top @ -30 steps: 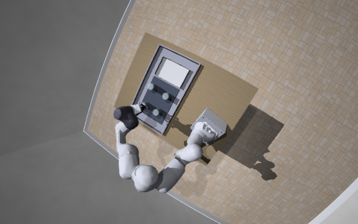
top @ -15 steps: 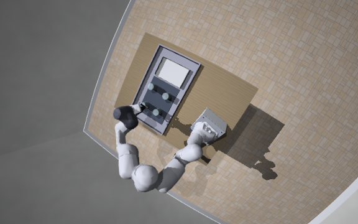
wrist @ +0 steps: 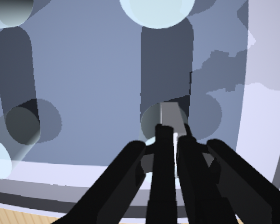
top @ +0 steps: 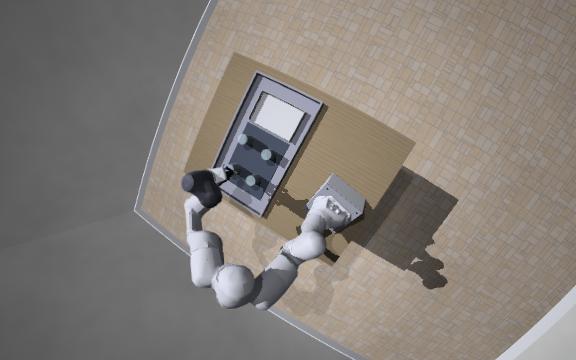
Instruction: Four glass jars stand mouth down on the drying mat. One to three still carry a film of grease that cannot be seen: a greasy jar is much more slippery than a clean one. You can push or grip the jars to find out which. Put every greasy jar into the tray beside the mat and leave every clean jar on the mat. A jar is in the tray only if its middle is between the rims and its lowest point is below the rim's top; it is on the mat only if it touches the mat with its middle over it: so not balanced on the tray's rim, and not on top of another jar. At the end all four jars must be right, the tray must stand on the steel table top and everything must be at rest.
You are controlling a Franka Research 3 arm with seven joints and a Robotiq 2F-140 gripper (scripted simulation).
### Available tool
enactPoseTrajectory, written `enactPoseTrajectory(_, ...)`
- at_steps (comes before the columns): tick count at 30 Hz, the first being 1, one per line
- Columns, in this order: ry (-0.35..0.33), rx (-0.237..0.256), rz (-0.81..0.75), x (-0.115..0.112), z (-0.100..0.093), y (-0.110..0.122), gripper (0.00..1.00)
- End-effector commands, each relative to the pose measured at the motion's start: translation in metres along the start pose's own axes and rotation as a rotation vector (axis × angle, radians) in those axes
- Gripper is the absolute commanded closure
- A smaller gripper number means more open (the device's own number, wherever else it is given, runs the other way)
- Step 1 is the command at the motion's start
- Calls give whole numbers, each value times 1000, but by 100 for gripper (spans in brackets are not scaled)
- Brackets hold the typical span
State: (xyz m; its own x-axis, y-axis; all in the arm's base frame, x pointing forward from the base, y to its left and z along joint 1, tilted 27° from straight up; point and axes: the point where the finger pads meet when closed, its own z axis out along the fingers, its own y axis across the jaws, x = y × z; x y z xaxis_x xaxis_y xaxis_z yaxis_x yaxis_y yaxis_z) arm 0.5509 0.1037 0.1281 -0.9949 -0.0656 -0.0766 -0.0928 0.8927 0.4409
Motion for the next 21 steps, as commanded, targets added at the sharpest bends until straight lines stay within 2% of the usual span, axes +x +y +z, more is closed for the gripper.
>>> enactPoseTrajectory(1,5,0,5,1,0,-1,100)
enactPoseTrajectory(21,5,0,5,-2,-2,-1,100)
